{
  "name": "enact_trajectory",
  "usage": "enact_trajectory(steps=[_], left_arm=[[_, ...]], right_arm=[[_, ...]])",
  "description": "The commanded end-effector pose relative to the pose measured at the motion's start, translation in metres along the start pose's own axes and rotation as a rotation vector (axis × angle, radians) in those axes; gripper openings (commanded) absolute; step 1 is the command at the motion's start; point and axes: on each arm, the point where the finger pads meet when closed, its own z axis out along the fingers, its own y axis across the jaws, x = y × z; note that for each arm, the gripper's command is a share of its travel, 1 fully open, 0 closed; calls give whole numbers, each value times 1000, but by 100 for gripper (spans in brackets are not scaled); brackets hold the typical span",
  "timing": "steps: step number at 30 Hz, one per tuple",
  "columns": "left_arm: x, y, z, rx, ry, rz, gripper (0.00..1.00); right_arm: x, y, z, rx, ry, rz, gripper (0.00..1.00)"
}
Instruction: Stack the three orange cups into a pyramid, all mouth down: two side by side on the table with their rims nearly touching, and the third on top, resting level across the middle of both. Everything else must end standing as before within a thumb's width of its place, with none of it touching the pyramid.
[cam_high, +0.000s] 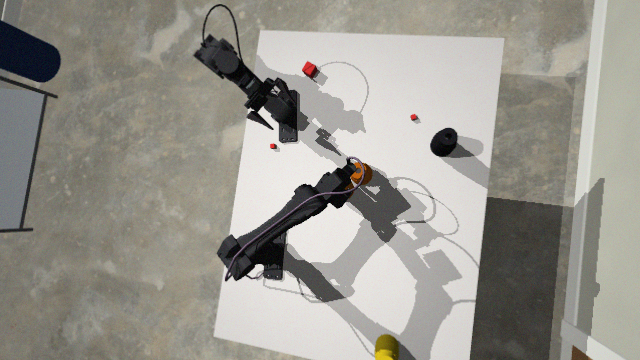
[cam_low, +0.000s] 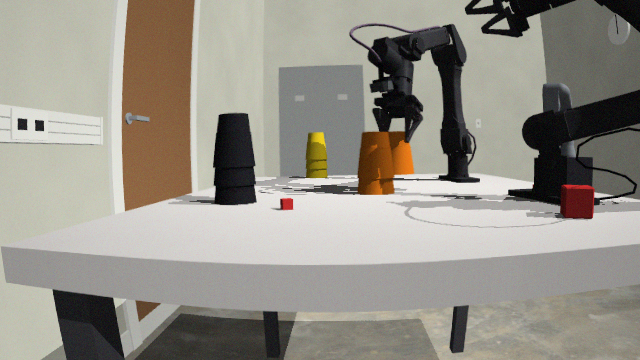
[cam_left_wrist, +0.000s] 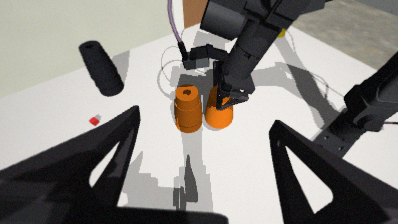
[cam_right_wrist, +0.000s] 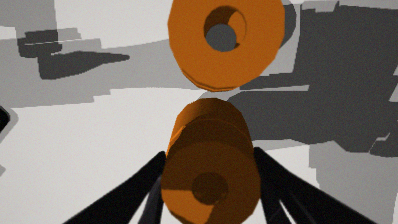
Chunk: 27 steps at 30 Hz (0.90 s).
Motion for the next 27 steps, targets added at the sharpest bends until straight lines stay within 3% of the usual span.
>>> enact_trajectory(steps=[1, 27], left_arm=[[-12, 1, -6, -4, -35, 3, 100], [-12, 1, -6, -4, -35, 3, 100]], right_arm=[[-10, 2, -8, 8, -51, -6, 0], [-4, 3, 4, 7, -44, -5, 0]])
